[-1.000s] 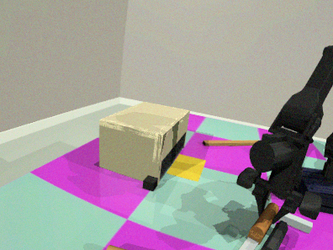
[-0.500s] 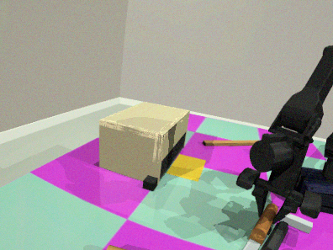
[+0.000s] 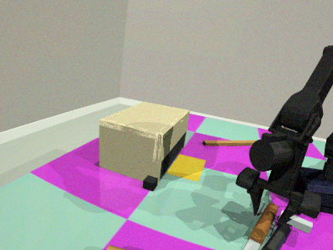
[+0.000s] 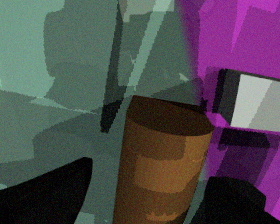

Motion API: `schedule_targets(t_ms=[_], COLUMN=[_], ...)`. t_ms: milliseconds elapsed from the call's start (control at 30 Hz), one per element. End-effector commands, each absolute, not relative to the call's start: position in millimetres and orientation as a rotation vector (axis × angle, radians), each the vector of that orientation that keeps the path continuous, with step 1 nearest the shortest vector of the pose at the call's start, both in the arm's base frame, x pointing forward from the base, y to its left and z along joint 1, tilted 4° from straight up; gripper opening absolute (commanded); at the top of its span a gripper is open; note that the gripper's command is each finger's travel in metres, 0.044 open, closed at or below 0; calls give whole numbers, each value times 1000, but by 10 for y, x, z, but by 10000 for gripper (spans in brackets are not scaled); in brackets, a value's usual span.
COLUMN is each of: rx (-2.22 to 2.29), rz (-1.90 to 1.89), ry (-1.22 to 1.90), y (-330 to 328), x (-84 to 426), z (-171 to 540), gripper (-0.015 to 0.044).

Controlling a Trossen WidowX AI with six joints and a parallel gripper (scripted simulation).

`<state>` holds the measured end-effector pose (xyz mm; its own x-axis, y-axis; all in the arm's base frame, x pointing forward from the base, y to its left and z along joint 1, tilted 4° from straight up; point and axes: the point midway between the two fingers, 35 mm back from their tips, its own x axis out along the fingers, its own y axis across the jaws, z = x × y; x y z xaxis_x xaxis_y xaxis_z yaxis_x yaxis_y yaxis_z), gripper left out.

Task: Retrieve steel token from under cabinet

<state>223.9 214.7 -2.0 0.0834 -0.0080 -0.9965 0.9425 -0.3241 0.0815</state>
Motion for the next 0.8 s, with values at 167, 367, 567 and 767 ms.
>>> schedule_targets(t_ms=[167,367,567,767], rx=[1490,1494,1494,1494], rz=[-1379,-1374,-1374,-1374], ry=[977,973,973,973], y=[2142,2148,2148,2148], x=[2231,2247,2247,2247], z=[-57,-41,-41,-41], gripper=[270,263,223,183])
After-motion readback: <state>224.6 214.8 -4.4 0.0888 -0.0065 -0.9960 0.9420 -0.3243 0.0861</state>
